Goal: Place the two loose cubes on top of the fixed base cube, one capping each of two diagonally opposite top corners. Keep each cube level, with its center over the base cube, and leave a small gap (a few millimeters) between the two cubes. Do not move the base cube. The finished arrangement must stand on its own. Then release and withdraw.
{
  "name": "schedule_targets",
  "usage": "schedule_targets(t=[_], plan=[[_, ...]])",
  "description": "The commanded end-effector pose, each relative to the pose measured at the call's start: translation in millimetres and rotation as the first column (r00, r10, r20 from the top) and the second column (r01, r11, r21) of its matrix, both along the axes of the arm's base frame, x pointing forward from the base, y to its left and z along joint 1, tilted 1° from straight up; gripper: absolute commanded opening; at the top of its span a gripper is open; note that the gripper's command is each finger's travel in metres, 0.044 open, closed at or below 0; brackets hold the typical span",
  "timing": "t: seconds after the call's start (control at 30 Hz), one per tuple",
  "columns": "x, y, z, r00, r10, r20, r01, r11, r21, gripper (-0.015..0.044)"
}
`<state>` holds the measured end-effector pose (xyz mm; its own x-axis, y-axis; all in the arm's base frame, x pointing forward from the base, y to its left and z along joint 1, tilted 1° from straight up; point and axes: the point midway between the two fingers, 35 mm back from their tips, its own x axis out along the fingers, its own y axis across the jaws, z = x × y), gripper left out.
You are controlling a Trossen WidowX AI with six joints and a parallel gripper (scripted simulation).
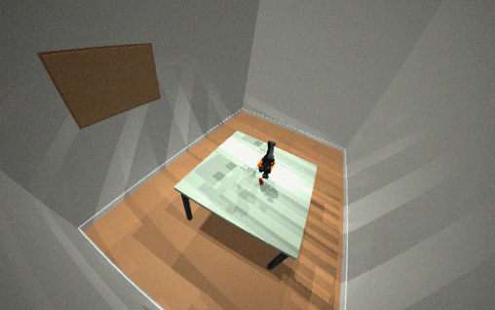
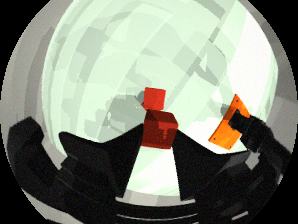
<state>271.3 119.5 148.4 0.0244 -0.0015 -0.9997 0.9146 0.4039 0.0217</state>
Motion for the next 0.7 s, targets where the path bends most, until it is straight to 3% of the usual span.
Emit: schedule_targets(t=[0.0,0.67], plan=[[-0.2,13.7,0.7,1.000,-0.005,0.008,0.005,1.000,0.007,0.0105],[-1.9,17.9,-30.7,1.000,-0.006,0.008,0.006,1.000,0.008,0.0105]])
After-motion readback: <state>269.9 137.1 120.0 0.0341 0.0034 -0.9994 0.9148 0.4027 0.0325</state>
